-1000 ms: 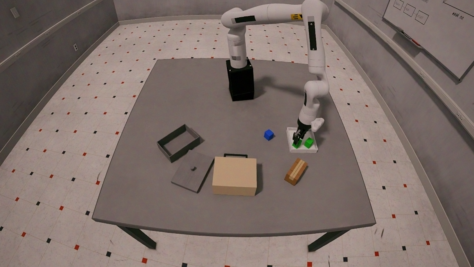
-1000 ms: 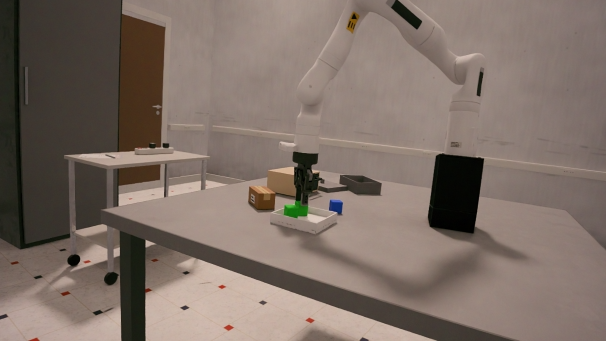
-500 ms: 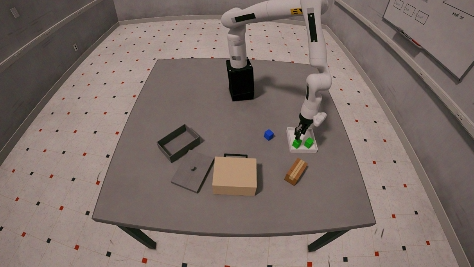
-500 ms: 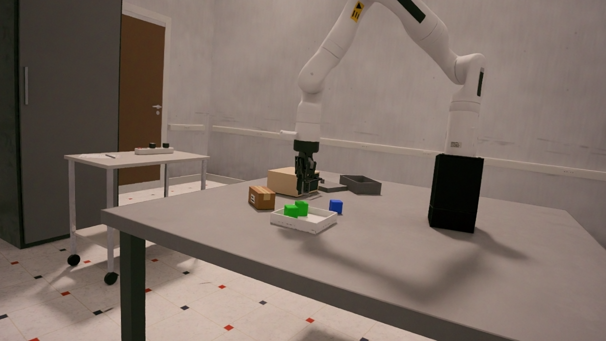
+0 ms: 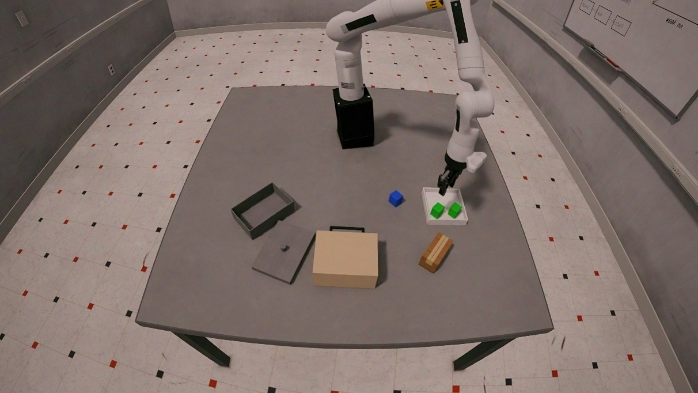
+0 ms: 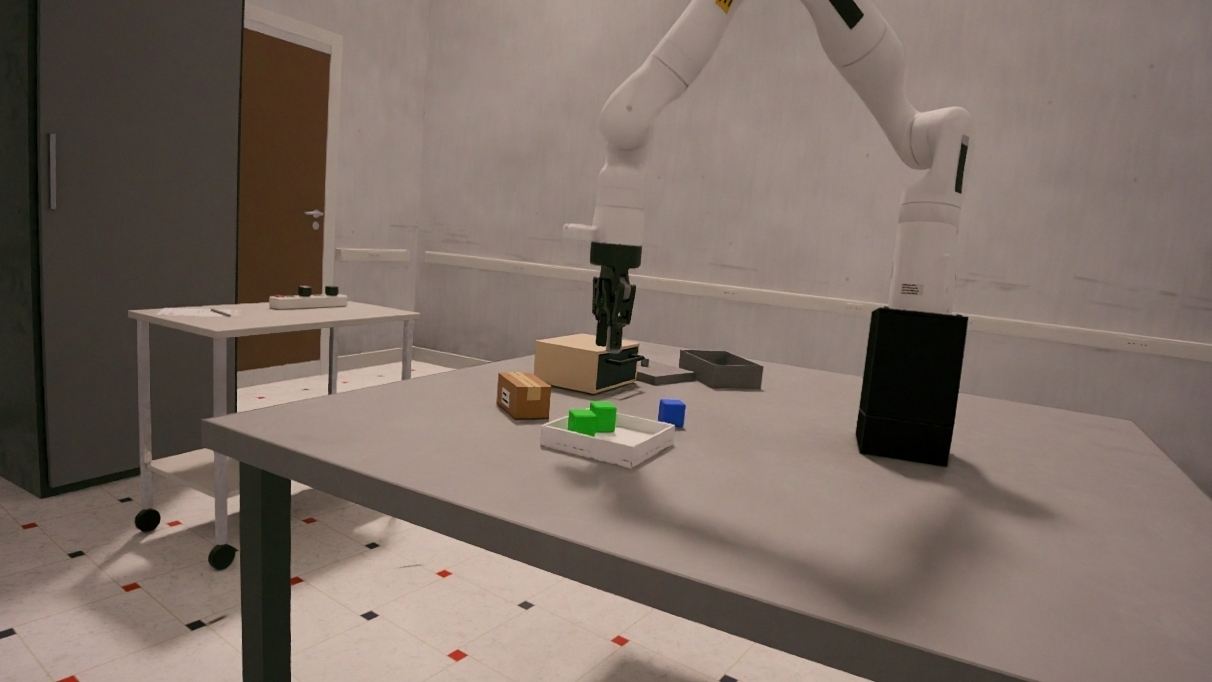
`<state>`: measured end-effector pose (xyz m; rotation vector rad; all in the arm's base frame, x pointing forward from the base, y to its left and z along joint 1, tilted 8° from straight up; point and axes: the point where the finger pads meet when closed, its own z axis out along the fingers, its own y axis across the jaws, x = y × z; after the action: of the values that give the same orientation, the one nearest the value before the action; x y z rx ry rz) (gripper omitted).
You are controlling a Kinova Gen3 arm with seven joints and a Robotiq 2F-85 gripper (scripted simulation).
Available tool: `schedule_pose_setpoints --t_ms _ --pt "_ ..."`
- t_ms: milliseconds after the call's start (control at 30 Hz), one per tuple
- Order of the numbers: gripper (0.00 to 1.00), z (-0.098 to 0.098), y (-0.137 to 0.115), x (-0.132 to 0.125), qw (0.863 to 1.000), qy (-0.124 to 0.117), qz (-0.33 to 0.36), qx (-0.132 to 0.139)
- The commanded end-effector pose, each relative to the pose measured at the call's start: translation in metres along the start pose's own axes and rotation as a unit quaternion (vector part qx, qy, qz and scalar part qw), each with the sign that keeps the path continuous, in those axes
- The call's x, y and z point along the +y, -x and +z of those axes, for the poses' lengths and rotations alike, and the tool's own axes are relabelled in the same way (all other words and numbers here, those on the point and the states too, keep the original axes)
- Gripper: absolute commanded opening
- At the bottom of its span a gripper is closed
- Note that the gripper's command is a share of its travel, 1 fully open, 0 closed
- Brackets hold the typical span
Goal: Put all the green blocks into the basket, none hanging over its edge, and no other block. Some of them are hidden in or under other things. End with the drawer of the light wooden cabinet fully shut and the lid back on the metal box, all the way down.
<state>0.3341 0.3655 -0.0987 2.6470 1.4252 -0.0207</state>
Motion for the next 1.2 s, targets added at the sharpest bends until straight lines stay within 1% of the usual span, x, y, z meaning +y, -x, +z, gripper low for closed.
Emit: schedule_pose_setpoints --t_ms 0,233,433,1167 --pt "0.58 -0.009 -0.001 0.000 1.000 0.000 0.000 0.001" --pt "0.58 -0.027 -0.001 0.000 1.000 0.000 0.000 0.001" --pt "0.58 -0.036 -0.001 0.000 1.000 0.000 0.000 0.001" --pt "0.58 -0.038 -0.001 0.001 1.000 0.000 -0.002 0.001"
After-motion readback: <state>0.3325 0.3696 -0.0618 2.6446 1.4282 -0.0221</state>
